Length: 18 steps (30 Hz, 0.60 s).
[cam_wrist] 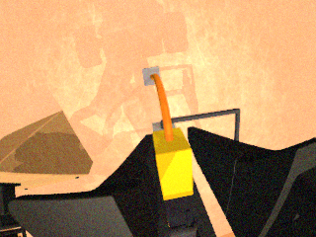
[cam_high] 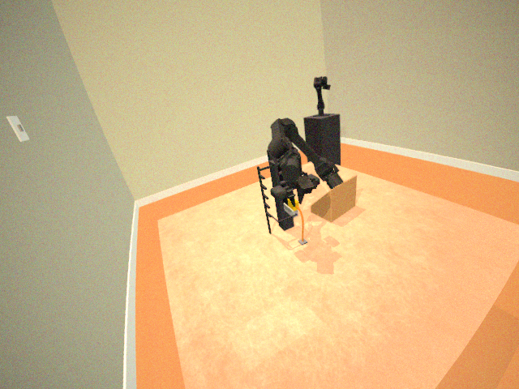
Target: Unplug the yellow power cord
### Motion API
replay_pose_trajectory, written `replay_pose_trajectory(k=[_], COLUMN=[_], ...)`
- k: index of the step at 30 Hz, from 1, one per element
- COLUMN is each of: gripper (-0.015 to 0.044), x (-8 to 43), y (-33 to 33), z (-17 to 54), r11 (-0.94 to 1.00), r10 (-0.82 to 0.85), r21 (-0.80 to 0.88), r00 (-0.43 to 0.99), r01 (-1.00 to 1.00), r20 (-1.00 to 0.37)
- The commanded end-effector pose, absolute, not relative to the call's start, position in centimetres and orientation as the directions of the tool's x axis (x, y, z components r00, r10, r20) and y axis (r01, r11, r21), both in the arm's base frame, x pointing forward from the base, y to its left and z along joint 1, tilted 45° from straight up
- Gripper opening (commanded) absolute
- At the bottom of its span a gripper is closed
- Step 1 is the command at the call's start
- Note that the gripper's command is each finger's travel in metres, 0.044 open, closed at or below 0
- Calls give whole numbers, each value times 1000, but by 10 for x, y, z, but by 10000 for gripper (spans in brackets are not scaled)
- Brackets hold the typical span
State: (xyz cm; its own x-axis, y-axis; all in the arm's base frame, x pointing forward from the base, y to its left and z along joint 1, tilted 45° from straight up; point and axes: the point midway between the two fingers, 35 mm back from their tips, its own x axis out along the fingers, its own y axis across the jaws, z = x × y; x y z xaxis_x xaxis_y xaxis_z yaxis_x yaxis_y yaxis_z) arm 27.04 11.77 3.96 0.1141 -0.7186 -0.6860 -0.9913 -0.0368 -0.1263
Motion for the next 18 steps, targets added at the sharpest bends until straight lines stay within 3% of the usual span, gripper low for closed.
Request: replay_pose_trajectory(k=[1, 10, 16, 18], gripper=[0, 0, 157, 160], x=[270, 269, 273, 273], y=[136, 148, 126, 126], z=[30, 21, 31, 31], r11=[-38, -39, -15, -15], r10=[-690, -690, -713, -713], r21=[-133, -134, -137, -137], r00=[123, 124, 107, 107], r01=[-990, -990, -991, -991], r20=[-713, -713, -693, -693])
